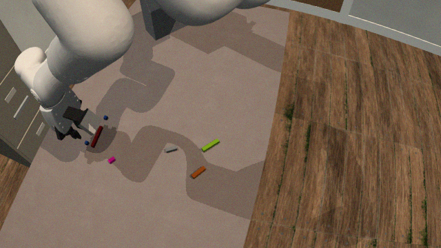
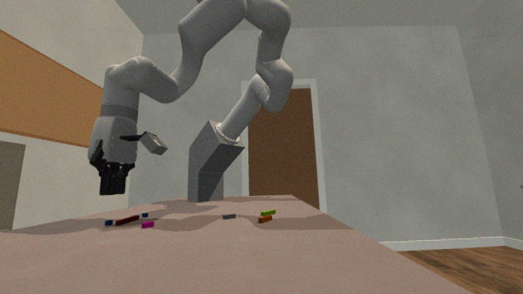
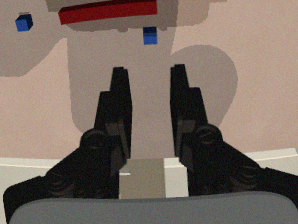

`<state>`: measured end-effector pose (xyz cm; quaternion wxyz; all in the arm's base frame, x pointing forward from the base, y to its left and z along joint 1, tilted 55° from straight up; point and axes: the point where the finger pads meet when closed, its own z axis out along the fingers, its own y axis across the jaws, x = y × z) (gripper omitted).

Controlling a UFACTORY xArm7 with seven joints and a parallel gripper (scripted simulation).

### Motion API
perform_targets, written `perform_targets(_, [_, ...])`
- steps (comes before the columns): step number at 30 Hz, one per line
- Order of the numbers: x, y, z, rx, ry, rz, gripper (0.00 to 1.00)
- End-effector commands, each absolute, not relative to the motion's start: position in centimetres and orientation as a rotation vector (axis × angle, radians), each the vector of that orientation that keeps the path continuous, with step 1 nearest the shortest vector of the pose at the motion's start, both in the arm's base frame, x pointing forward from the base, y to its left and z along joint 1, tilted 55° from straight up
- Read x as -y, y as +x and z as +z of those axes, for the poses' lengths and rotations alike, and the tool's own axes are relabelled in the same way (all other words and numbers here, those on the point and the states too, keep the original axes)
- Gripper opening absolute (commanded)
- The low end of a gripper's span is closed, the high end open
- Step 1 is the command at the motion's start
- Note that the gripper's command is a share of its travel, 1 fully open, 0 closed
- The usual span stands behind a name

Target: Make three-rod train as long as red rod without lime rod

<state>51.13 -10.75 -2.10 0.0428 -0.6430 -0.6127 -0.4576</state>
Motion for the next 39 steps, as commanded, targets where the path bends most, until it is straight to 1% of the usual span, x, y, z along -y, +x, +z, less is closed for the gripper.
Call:
perform_targets(1, [11.0,51.1,-2.1,1.874,-1.973,-1.399,0.24])
perform_targets(39, [10.0,52.0,-3.0,1.874,-1.972,-1.399,0.24])
